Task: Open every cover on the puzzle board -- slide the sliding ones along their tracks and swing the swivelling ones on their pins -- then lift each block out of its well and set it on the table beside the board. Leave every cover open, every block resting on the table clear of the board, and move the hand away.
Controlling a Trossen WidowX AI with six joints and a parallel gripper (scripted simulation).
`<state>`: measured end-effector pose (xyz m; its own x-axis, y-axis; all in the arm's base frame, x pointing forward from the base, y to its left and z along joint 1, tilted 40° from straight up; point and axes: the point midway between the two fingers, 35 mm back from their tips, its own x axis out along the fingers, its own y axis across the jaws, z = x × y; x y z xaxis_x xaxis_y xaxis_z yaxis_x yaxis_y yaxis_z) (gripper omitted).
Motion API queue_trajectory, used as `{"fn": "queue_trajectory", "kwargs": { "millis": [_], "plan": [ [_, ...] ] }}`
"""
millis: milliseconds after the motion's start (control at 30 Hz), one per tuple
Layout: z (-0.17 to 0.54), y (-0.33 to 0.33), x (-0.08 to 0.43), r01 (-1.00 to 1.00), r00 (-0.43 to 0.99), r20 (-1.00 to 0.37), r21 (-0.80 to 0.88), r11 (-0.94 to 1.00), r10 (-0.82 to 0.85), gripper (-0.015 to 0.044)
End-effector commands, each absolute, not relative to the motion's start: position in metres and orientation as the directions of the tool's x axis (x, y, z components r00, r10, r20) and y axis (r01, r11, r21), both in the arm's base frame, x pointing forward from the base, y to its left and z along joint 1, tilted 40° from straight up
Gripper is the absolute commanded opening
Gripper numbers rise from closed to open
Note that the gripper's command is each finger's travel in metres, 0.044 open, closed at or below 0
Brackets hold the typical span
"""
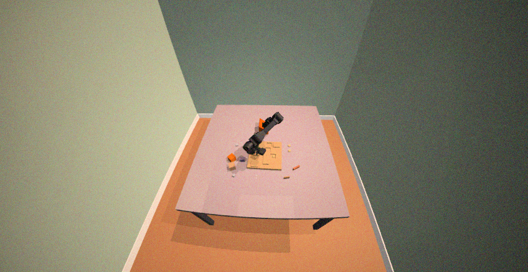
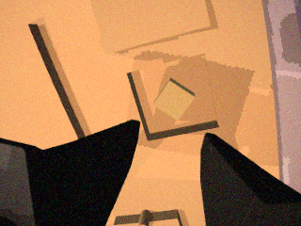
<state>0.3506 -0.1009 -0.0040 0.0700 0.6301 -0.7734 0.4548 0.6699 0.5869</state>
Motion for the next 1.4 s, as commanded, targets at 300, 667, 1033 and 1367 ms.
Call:
{"fn": "queue_trajectory", "kwargs": {
  "millis": [300, 667, 1033, 1367],
  "plan": [
    [-0.011, -0.095, 0.352, 0.588, 0.070, -0.773, 0.543, 0.600, 0.630, 0.0144],
    [-0.017, -0.089, 0.353, 0.698, 0.070, -0.773, 0.489, 0.522, 0.631, 0.0144],
    [-0.022, -0.085, 0.353, 0.774, 0.070, -0.773, 0.442, 0.455, 0.631, 0.0144],
    [-0.022, -0.085, 0.353, 0.774, 0.070, -0.773, 0.442, 0.455, 0.631, 0.0144]
  ]
}}
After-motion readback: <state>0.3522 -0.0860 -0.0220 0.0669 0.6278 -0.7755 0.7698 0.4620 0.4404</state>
